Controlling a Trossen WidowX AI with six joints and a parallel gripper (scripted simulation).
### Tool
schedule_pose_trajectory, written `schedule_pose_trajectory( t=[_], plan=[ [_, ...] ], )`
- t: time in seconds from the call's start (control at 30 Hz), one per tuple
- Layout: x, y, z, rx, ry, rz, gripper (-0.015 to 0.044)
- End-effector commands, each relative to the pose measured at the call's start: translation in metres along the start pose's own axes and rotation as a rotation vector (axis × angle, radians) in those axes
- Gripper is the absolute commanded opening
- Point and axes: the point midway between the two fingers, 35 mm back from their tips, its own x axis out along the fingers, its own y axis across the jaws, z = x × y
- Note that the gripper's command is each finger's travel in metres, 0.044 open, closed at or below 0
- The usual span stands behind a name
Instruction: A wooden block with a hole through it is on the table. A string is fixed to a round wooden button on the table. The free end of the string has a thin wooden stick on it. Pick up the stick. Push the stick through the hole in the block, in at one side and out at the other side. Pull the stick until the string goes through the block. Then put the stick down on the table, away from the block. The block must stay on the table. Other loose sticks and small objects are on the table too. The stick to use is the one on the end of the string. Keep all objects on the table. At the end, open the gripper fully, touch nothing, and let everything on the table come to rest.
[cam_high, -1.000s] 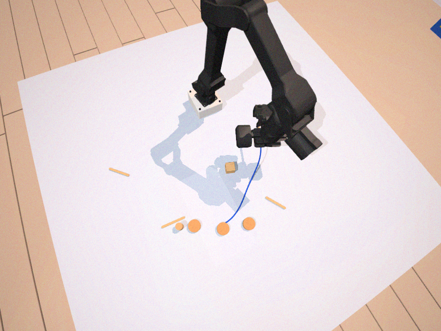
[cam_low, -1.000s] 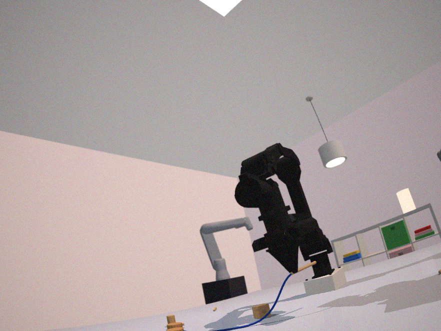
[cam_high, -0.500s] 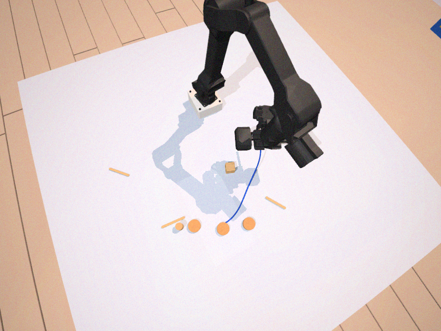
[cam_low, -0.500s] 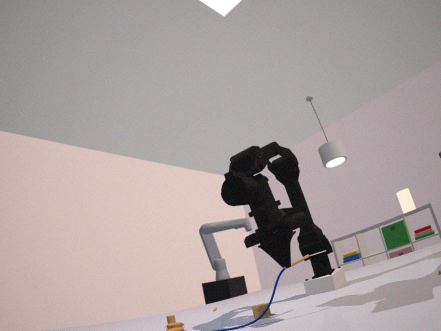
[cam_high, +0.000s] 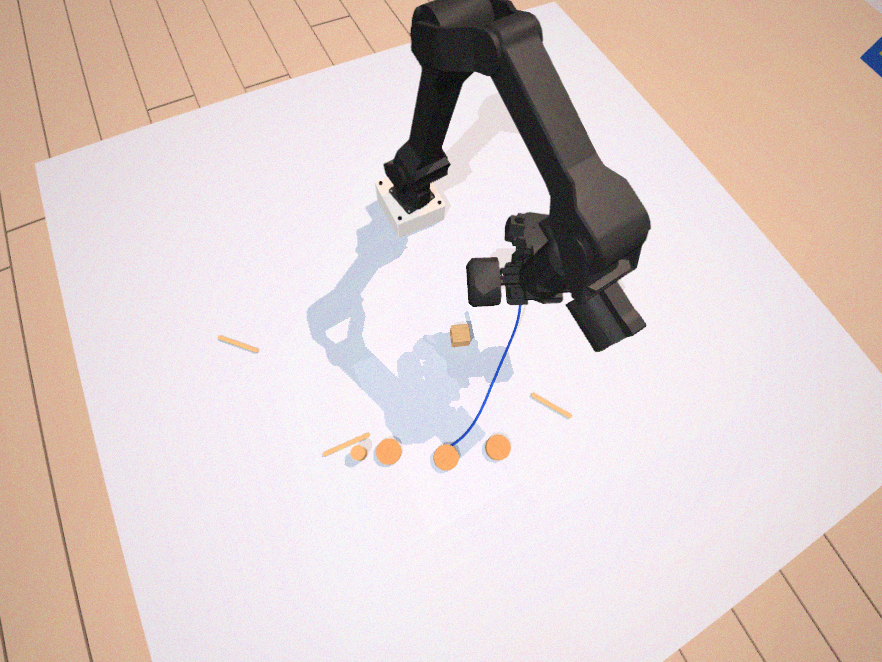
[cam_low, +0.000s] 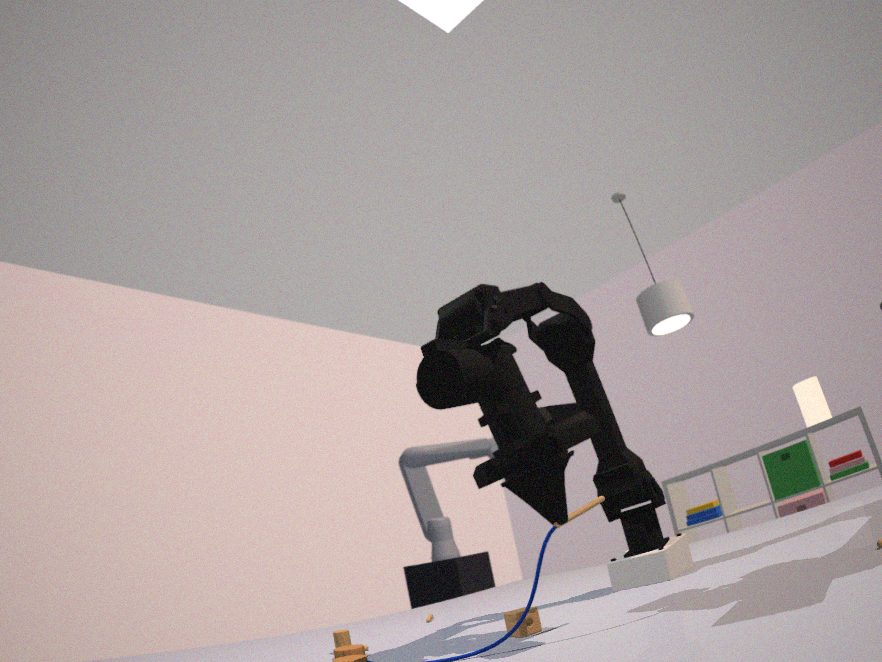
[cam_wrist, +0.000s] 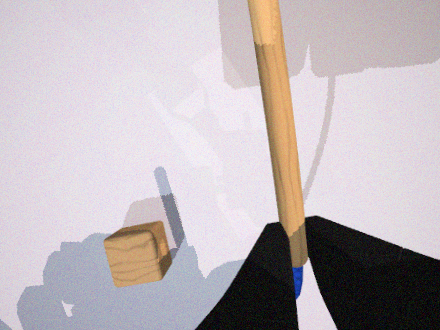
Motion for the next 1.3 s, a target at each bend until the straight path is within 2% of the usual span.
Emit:
schedule_pose_trajectory(
  t=[0.0,0.57,0.93,1.1,1.27],
  plan=[
    [-0.002,0.001,-0.002,-0.003,-0.021,-0.003,0.0],
    [-0.02,0.009,-0.008,-0.01,-0.073,-0.015,0.0],
    [-0.022,-0.006,-0.015,-0.394,-0.052,0.084,0.0],
    [-0.022,-0.007,-0.015,-0.372,-0.05,0.085,0.0],
    [-0.022,-0.007,-0.016,-0.205,-0.041,0.092,0.0]
  ],
)
